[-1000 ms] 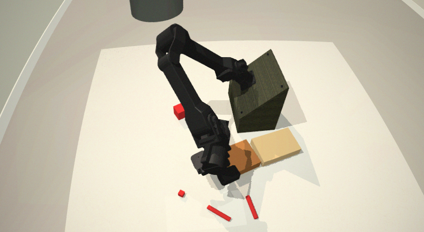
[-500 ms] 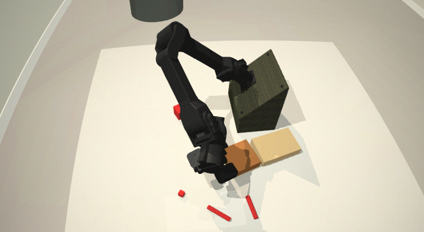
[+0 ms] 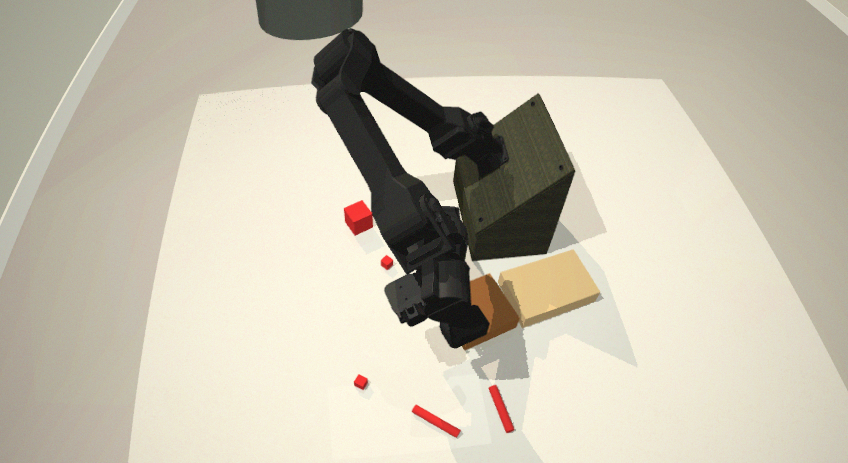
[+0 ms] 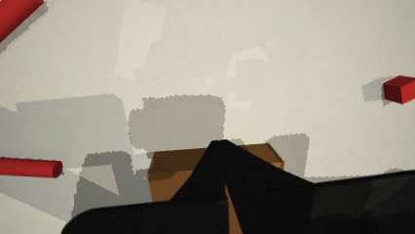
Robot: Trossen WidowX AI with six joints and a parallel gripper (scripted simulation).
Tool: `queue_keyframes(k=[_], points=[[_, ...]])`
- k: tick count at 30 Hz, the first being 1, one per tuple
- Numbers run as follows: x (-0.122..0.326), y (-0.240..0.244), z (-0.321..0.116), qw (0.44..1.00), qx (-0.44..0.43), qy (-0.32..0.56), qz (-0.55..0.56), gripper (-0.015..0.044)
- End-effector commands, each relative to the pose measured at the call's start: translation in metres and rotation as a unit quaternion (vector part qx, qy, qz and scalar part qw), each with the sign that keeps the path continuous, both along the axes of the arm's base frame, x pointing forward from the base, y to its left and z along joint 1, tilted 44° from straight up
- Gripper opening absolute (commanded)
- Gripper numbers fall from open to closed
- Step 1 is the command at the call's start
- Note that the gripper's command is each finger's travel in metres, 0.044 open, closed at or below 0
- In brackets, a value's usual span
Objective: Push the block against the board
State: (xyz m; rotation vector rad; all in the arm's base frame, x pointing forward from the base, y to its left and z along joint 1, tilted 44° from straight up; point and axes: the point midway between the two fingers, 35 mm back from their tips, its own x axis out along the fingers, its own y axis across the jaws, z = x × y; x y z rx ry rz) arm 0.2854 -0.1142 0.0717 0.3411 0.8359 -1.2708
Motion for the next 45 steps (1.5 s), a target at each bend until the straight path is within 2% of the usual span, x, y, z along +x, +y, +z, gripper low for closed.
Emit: queue_keyframes(k=[1, 8, 45], points=[[-0.001, -0.020, -0.024, 1.000, 0.000, 0.000, -0.008, 0.0000], [-0.001, -0.034, -0.038, 1.000, -0.001, -0.004, -0.011, 0.0000], [-0.015, 0.000, -0.073, 1.000, 0.002, -0.003, -0.011, 0.0000]])
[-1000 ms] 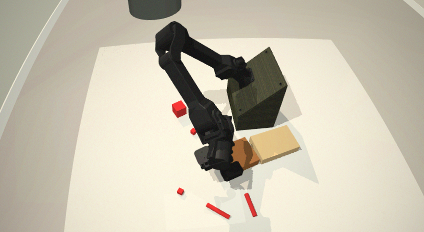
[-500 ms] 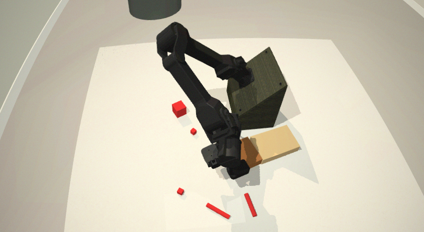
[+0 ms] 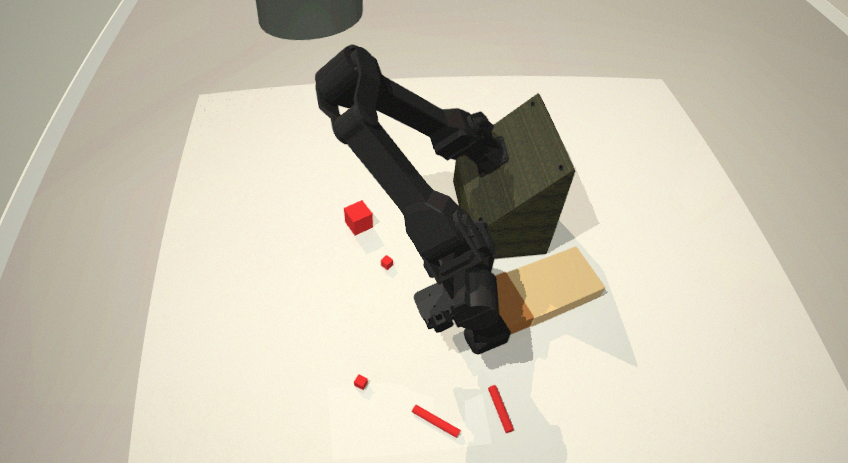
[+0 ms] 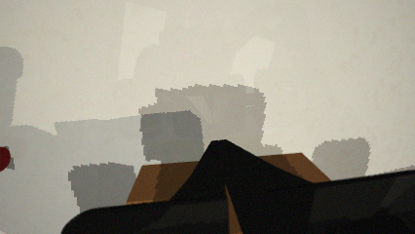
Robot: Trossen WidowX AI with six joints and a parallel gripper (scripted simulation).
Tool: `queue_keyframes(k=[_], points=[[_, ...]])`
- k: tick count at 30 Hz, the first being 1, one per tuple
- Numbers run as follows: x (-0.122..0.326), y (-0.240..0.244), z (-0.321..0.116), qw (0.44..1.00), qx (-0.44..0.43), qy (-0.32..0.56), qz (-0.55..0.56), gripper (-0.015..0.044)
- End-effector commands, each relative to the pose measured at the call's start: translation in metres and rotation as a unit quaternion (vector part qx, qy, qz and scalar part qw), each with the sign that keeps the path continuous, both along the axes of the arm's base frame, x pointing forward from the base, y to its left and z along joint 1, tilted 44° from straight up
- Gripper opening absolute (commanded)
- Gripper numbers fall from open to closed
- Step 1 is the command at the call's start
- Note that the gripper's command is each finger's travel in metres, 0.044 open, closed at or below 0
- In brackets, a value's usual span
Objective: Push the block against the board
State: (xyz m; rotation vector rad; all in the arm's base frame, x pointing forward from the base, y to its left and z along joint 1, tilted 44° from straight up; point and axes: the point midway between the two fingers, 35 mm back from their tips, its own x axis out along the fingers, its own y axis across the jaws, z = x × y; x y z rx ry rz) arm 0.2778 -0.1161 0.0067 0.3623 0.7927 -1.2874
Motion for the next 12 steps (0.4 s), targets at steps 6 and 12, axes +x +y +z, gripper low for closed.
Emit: queue_keyframes(k=[6, 12], points=[[-0.003, -0.003, -0.003, 1.000, 0.010, 0.015, 0.000, 0.0000], [0.002, -0.009, 0.003, 1.000, 0.010, 0.015, 0.000, 0.0000]])
